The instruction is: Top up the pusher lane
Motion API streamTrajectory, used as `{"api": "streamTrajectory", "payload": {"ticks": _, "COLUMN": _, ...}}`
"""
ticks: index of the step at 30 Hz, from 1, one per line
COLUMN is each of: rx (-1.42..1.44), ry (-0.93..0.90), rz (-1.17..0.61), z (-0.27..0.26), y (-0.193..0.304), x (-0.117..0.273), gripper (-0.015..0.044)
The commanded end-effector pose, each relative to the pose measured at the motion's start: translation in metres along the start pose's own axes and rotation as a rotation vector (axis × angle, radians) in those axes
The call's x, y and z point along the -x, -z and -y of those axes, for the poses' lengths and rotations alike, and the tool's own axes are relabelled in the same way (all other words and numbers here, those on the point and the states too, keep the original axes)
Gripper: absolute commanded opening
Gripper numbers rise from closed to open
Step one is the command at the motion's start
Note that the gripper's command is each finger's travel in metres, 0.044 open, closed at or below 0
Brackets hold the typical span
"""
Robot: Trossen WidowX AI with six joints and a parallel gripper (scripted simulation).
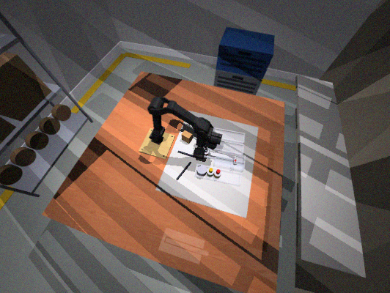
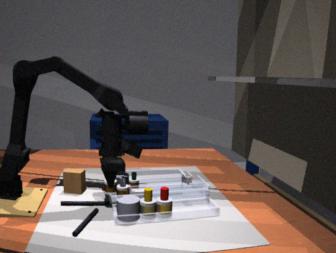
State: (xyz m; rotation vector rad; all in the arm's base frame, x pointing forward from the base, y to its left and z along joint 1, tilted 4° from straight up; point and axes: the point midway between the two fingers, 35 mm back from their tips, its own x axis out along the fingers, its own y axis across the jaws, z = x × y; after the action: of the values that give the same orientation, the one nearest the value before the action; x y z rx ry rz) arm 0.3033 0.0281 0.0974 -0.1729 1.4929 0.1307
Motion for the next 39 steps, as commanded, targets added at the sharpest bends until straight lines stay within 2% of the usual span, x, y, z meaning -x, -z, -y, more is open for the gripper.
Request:
{"api": "streamTrajectory", "payload": {"ticks": 1, "rx": -0.004, "ry": 0.004, "rz": 0.030, "z": 0.001, "y": -0.010, "x": 0.005, "gripper": 0.0000}}
{"api": "streamTrajectory", "payload": {"ticks": 39, "rx": -0.005, "ry": 0.004, "rz": 0.032, "z": 0.001, "y": -0.022, "x": 0.008, "gripper": 0.0000}}
